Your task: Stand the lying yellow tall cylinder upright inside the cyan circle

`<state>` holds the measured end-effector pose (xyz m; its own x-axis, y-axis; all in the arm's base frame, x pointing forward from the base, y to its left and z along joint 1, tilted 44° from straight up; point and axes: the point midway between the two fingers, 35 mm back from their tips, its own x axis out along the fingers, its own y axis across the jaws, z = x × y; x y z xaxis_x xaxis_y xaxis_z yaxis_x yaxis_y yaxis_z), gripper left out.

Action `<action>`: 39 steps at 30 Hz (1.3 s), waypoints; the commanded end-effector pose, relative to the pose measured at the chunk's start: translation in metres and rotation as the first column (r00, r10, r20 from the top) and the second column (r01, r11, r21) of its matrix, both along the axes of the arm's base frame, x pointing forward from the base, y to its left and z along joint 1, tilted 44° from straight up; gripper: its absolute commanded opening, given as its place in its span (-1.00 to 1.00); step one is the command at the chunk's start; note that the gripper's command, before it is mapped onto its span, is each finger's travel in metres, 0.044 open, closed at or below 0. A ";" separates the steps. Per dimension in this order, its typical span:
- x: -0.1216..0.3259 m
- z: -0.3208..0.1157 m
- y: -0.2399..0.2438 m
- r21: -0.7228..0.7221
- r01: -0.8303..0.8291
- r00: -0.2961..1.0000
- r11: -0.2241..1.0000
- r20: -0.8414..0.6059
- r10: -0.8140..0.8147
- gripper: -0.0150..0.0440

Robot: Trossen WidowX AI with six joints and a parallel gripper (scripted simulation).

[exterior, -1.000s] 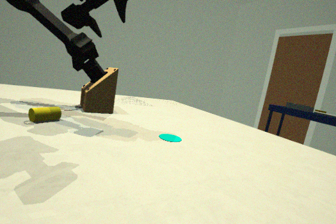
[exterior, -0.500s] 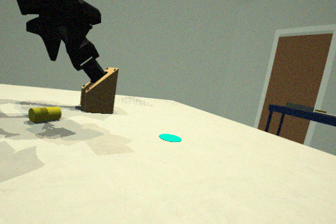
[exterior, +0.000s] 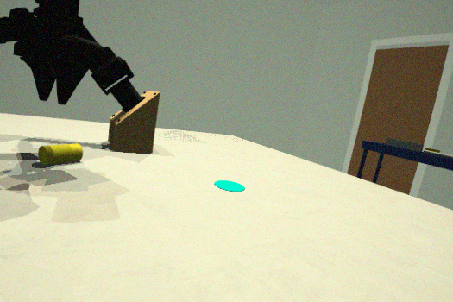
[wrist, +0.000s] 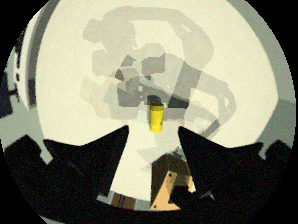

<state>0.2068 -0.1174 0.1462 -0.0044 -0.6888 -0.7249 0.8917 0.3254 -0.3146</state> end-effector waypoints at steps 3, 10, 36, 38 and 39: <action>-0.003 -0.040 -0.036 0.003 0.005 1.000 1.000 -0.021 -0.005 0.56; -0.011 -0.066 -0.066 -0.014 0.003 1.000 1.000 -0.023 -0.004 0.56; -0.004 -0.046 -0.042 0.001 0.005 1.000 1.000 -0.021 -0.004 -0.14; -0.003 -0.042 -0.038 0.002 0.005 1.000 1.000 -0.021 -0.005 -0.14; -0.003 -0.040 -0.036 0.003 0.005 1.000 1.000 -0.021 -0.005 -0.14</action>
<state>0.2012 -0.1593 0.0967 -0.0274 -0.6825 -0.7304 0.8822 0.3271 -0.3388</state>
